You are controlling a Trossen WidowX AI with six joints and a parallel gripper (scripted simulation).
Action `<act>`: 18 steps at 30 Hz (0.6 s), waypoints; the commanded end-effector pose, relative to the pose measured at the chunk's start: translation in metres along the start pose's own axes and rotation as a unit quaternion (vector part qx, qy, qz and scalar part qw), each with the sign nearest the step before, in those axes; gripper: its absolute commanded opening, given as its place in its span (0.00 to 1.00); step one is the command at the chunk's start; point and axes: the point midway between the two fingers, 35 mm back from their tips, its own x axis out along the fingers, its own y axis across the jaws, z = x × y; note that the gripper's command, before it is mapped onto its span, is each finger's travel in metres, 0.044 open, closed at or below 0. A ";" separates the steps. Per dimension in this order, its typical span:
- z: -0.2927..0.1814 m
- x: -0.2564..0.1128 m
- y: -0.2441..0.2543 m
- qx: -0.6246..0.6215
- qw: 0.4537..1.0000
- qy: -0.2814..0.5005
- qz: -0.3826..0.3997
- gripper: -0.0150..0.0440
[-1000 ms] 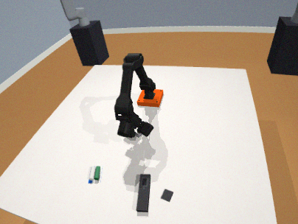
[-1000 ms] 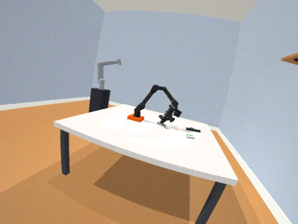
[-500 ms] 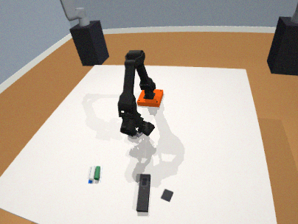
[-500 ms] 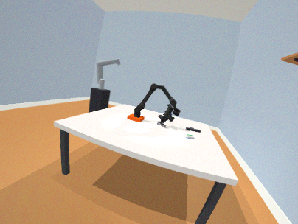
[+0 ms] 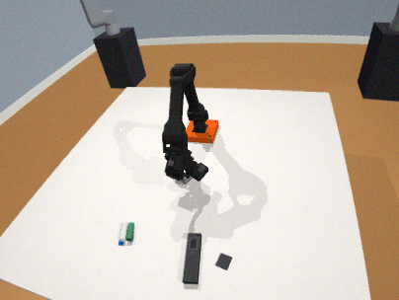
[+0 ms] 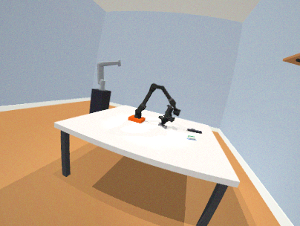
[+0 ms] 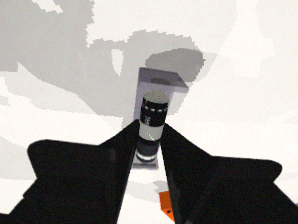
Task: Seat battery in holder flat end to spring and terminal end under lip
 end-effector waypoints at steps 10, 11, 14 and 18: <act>0.003 0.001 0.000 0.008 0.999 -0.050 0.000 0.37; 0.003 0.001 0.000 0.009 0.999 -0.054 0.000 0.37; 0.003 0.001 0.000 0.012 0.998 -0.062 0.001 0.37; 0.003 0.001 0.000 0.012 0.998 -0.063 0.001 0.37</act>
